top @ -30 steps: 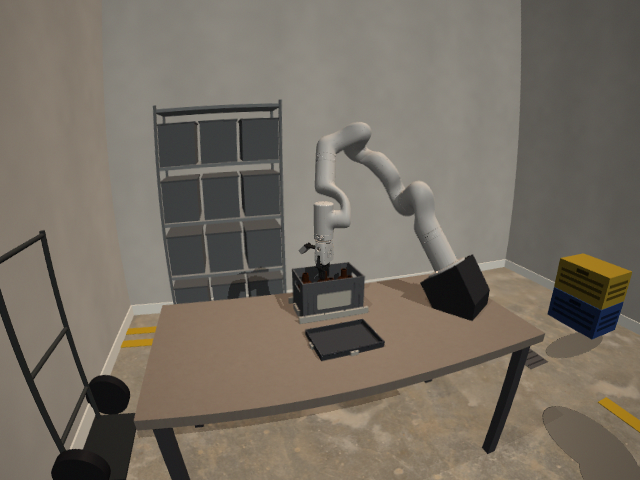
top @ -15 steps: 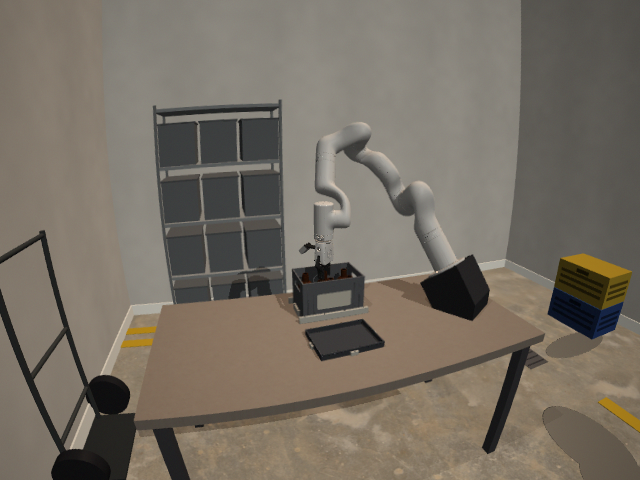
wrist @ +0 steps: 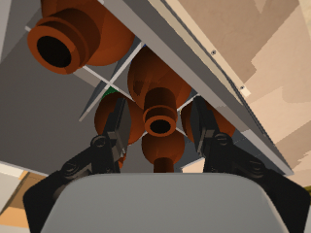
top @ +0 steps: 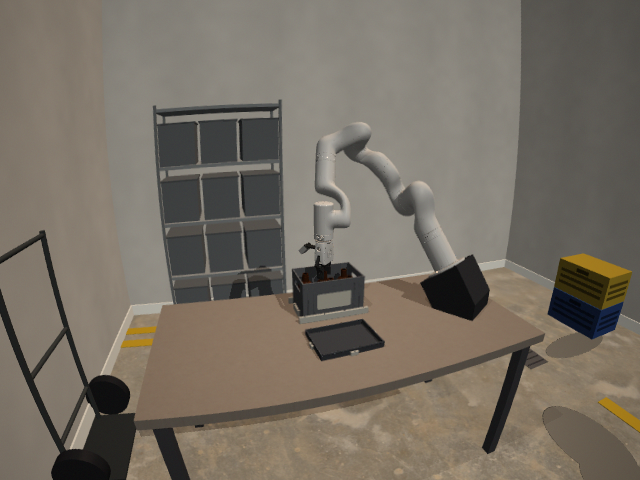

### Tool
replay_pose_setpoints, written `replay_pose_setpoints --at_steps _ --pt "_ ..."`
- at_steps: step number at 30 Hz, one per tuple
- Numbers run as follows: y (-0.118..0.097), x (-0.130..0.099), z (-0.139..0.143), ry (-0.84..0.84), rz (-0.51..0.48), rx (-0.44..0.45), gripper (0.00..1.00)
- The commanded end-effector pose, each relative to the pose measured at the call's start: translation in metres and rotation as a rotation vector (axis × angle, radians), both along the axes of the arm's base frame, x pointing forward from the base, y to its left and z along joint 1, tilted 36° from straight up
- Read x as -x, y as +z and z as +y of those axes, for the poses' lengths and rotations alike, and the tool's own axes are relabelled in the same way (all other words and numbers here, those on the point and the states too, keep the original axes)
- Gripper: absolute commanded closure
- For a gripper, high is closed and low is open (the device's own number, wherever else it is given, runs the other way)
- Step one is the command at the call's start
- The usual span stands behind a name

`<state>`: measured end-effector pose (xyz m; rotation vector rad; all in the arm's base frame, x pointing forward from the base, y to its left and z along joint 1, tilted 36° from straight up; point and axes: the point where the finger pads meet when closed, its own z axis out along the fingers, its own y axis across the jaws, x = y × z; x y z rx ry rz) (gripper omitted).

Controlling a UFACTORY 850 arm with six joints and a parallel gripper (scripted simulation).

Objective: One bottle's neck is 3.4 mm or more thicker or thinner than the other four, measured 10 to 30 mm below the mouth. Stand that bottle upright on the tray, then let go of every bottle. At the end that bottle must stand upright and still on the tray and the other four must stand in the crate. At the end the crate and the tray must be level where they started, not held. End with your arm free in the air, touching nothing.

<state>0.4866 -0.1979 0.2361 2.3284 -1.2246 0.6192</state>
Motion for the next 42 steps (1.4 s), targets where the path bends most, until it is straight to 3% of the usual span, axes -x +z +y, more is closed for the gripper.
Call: replay_pose_setpoints --at_steps 1,24,32,42 --pt "0.001 -0.001 0.0 0.0 -0.001 0.0 0.35" --pt "0.003 0.0 0.002 0.0 -0.001 0.0 0.35" --pt "0.012 0.002 0.008 0.0 -0.001 0.0 0.35" --pt "0.037 0.008 0.026 0.0 -0.001 0.0 0.35"
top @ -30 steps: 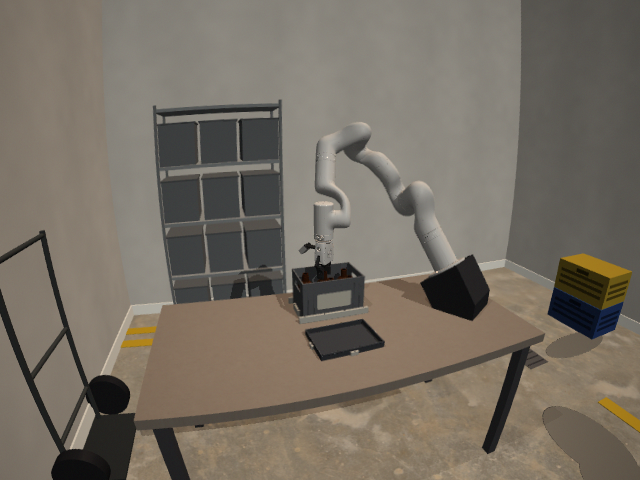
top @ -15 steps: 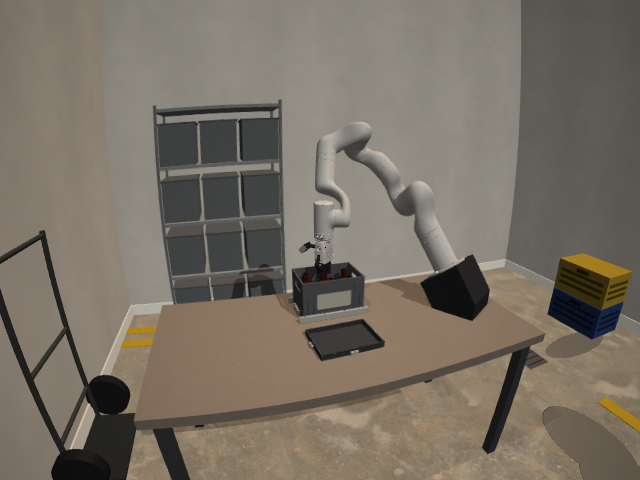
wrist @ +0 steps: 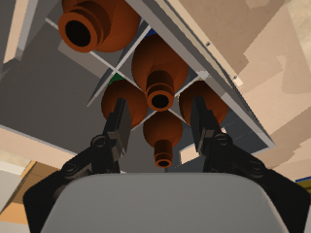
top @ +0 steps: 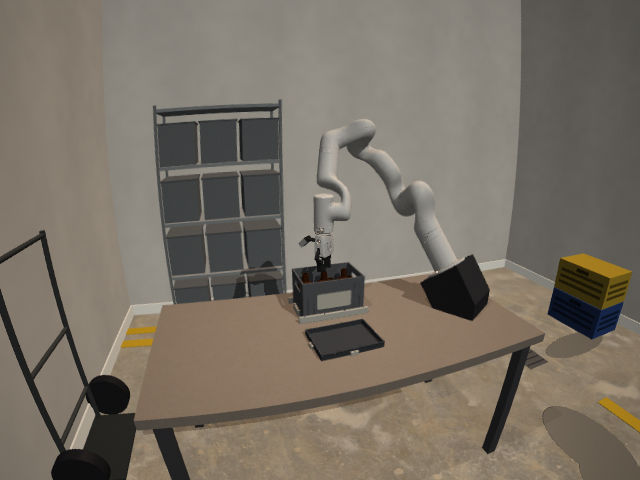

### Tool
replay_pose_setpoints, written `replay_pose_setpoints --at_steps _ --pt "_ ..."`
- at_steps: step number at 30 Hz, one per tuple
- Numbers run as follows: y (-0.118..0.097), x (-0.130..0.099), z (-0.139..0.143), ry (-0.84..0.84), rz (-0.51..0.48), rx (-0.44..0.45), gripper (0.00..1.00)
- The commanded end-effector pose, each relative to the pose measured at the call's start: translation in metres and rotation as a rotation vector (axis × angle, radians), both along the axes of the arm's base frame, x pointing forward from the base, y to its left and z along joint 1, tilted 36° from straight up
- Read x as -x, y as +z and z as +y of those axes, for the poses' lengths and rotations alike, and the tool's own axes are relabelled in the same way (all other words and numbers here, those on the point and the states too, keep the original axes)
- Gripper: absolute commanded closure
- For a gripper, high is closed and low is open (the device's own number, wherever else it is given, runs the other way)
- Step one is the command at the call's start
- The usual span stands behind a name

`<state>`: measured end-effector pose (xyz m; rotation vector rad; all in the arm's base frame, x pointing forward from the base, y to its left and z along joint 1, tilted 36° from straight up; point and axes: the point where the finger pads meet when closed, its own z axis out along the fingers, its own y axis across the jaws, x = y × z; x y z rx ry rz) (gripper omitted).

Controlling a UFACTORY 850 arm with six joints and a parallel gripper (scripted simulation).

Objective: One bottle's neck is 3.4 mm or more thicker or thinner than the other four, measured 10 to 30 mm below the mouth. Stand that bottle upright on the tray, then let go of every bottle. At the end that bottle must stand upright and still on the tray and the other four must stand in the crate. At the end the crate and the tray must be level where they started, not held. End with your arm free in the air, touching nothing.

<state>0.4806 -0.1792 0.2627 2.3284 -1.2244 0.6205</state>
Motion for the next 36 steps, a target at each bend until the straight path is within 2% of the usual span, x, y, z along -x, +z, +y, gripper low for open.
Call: replay_pose_setpoints --at_steps 1,14,25,26,36 --pt "0.013 0.002 0.009 0.0 -0.001 0.0 0.35" --pt "0.038 0.008 0.026 0.0 -0.001 0.0 0.35" --pt "0.043 0.009 0.03 0.0 -0.001 0.0 0.35" --pt "0.043 0.009 0.03 0.0 -0.001 0.0 1.0" --pt "0.043 0.009 0.03 0.0 -0.001 0.0 1.0"
